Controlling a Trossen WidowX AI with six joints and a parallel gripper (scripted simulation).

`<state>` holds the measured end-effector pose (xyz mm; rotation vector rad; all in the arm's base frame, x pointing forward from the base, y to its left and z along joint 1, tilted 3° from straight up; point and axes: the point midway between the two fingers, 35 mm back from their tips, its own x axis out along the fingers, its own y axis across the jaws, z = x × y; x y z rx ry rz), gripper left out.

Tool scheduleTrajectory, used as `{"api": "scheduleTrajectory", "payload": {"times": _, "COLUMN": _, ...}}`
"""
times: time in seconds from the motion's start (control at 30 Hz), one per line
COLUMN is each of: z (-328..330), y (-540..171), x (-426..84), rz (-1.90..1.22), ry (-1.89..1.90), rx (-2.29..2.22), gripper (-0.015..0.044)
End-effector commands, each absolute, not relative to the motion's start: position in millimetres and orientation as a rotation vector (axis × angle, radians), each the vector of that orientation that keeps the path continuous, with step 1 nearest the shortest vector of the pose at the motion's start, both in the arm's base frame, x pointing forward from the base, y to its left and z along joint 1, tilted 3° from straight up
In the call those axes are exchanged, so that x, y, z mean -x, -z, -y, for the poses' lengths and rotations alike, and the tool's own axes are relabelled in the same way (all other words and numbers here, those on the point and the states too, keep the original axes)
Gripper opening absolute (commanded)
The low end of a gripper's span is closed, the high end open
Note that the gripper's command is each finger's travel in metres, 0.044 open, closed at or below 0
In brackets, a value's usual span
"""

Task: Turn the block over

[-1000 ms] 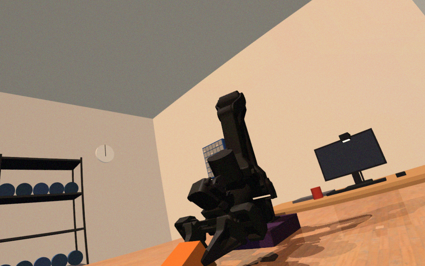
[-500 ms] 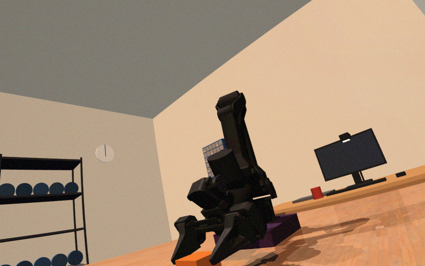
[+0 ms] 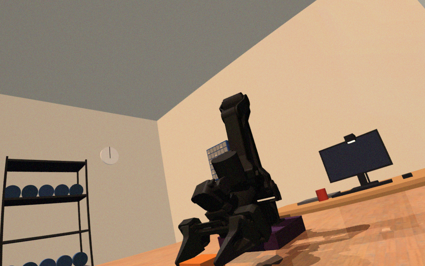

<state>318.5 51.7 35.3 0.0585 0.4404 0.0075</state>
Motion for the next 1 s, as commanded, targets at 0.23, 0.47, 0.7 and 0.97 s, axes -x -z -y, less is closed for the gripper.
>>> {"api": "scheduleTrajectory", "payload": {"times": 0.23, "z": -51, "y": -35, "x": -319, "rz": -0.439, "ry": -0.005, "rx": -0.054, "gripper": 0.044}}
{"api": "scheduleTrajectory", "payload": {"times": 0.47, "z": -54, "y": -39, "x": -329, "rz": -0.559, "ry": -0.011, "rx": -0.046, "gripper": 0.044}}
{"api": "scheduleTrajectory", "payload": {"times": 0.7, "z": -52, "y": -74, "x": -319, "rz": -0.803, "ry": -0.018, "rx": -0.047, "gripper": 0.044}}
{"api": "scheduleTrajectory", "payload": {"times": 0.97, "z": -48, "y": -100, "x": -295, "rz": -0.928, "ry": -0.018, "rx": -0.055, "gripper": 0.044}}
